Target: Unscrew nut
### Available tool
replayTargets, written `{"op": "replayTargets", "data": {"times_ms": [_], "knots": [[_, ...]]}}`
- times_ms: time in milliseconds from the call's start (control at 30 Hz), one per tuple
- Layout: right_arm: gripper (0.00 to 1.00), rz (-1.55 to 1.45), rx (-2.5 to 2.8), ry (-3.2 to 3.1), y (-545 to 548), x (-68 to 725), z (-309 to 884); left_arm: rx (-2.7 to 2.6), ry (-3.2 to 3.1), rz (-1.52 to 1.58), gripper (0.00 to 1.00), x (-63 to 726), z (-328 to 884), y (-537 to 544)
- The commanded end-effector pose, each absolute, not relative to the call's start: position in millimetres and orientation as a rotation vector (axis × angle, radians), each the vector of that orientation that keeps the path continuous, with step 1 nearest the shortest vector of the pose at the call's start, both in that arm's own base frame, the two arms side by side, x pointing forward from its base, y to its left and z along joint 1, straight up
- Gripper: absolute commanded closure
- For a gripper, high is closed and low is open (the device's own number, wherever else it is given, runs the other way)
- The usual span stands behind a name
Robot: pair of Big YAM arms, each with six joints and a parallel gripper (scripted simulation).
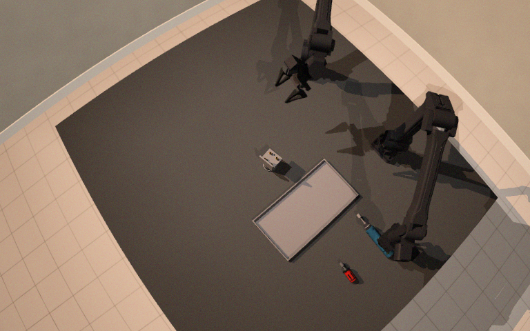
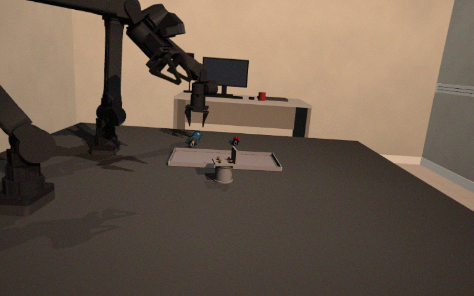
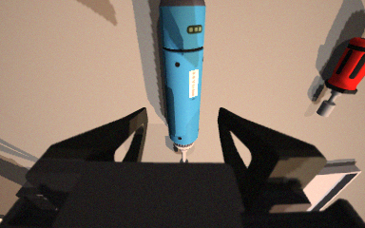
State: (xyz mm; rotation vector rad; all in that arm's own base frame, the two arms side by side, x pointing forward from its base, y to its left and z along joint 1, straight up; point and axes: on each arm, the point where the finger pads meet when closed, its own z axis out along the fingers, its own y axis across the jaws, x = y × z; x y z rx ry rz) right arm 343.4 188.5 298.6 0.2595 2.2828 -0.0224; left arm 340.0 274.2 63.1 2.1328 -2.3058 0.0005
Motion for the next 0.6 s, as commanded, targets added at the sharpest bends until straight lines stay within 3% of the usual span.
{"op": "replayTargets", "data": {"times_ms": [0,433,567], "knots": [[0.14,0.058,0.261,2.213,196.2,348.9,338.4,2.175,-2.36,0.011,0.35,359.0,80.3,293.2],[0.14,0.014,0.16,2.192,225.9,369.6,280.0,2.175,-2.36,0.011,0.35,359.0,80.3,293.2],[0.14,0.075,0.195,2.14,227.0,374.3,316.3,2.175,-2.36,0.011,0.35,359.0,80.3,293.2]]}}
